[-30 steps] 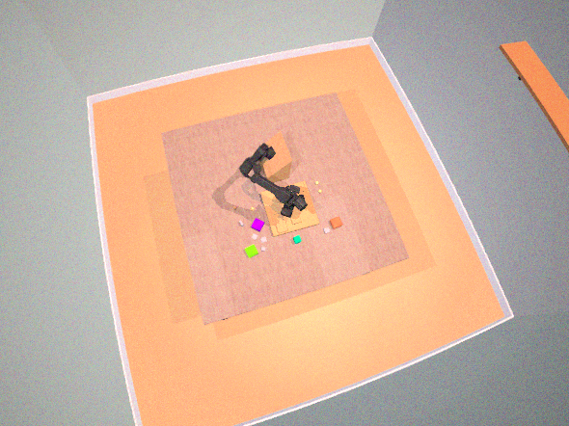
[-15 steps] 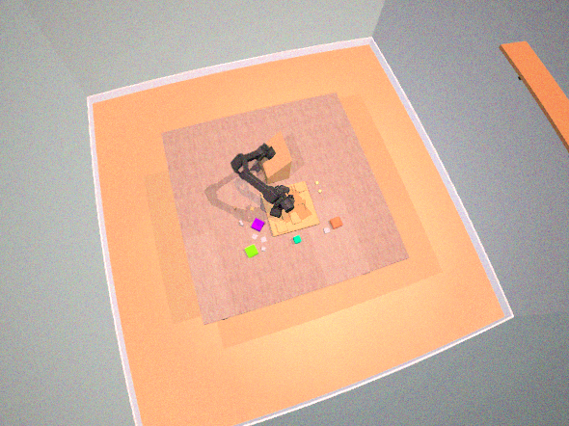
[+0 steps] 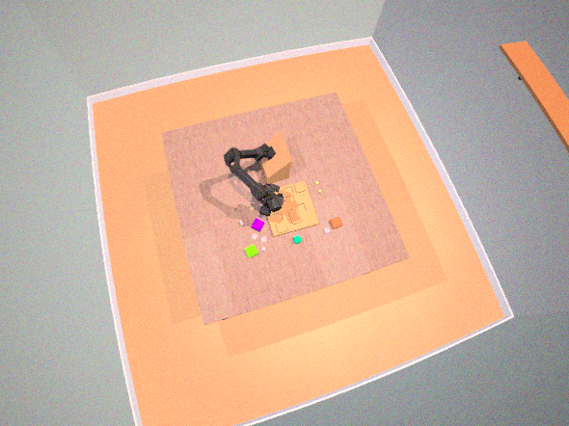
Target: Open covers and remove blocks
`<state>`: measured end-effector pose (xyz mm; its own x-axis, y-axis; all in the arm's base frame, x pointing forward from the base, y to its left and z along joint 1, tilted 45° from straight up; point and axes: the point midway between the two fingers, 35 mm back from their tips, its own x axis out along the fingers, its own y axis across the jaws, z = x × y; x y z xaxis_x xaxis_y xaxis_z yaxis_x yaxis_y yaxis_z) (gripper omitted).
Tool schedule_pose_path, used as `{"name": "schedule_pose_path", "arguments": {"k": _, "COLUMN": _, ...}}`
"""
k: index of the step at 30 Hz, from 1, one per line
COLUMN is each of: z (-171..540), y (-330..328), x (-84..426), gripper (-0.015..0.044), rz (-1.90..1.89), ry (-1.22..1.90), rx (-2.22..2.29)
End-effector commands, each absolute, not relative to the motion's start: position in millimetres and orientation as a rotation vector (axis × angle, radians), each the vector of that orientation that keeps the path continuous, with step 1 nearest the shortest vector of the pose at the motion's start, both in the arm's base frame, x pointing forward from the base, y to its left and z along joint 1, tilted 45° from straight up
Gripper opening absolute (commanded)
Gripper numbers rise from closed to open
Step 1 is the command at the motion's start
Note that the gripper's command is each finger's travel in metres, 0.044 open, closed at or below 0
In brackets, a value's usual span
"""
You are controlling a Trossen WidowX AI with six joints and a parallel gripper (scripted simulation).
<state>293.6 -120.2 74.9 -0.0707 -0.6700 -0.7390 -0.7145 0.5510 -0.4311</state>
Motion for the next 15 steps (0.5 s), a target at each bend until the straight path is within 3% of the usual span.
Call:
{"name": "schedule_pose_path", "arguments": {"k": 1, "z": 83, "y": -129, "x": 283, "gripper": 0.0080, "rz": 0.052, "ry": 1.779, "rx": -1.154}}
{"name": "schedule_pose_path", "arguments": {"k": 15, "z": 109, "y": -154, "x": 242, "gripper": 0.0080, "rz": 0.040, "ry": 1.784, "rx": -1.164}}
